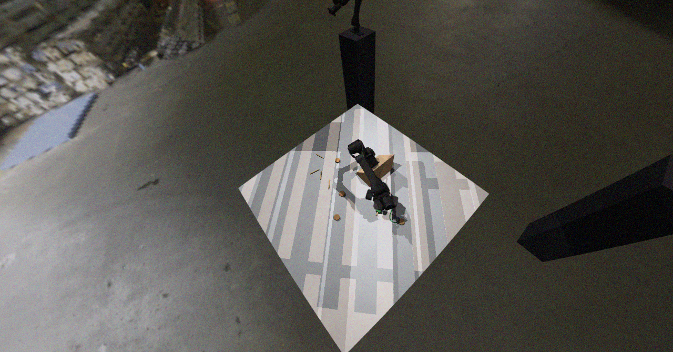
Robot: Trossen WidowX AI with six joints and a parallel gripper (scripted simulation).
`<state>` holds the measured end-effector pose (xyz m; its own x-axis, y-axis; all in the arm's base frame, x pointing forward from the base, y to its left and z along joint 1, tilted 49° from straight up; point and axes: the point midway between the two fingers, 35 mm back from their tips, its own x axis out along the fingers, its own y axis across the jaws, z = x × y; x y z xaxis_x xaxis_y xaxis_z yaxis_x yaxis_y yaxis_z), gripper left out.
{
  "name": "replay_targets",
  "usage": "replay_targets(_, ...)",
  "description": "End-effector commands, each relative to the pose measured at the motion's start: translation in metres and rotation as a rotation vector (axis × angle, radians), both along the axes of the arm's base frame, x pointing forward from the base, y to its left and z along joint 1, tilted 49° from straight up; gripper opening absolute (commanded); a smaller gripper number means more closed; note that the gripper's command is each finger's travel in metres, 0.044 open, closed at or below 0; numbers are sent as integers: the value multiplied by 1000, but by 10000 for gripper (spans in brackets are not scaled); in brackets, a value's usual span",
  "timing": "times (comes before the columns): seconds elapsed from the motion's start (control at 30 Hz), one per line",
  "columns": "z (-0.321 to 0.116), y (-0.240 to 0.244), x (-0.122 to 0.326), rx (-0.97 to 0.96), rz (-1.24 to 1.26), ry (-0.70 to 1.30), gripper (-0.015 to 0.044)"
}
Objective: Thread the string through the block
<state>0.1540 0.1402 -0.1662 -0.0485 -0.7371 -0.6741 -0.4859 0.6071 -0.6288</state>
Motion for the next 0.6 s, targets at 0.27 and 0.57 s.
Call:
replay_targets(0.27,-6,5,20,50,758,804,124)
replay_targets(0.57,-9,6,30,68,1118,1193,124)
